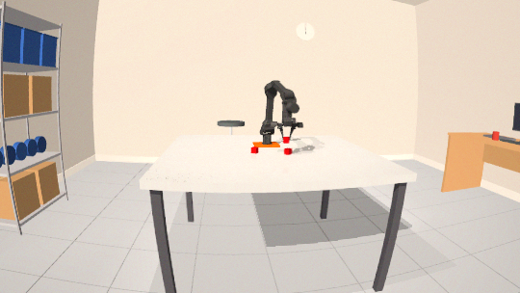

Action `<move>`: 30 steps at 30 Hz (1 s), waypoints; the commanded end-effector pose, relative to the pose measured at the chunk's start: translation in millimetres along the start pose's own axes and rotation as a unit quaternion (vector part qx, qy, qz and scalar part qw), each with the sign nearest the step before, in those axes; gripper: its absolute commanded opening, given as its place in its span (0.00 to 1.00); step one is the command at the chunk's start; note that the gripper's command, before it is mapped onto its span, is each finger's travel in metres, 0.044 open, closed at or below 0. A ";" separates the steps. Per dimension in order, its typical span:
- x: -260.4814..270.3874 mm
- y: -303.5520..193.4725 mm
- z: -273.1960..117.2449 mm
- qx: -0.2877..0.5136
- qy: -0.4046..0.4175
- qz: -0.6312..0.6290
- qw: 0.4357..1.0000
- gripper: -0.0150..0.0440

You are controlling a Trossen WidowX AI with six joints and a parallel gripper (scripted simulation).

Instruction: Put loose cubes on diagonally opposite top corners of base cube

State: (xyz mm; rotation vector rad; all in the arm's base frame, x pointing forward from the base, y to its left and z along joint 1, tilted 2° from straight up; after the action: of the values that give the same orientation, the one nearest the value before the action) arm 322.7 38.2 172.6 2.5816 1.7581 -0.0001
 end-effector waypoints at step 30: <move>14.5 -9.4 31.8 0.002 0.001 -0.073 0.997 0.43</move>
State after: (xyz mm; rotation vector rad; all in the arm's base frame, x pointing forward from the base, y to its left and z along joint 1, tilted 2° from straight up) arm 320.3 54.7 147.5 2.4495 1.9365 -0.0026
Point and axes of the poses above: the point midway between the two fingers, 35 mm back from their tips, its own z axis out along the fingers, its own x axis across the jaws, y = z × x, the point moved 6 cm from there along -z, back along the fingers, and after that the axes turned 4 degrees about z, right-handed, at the moved point
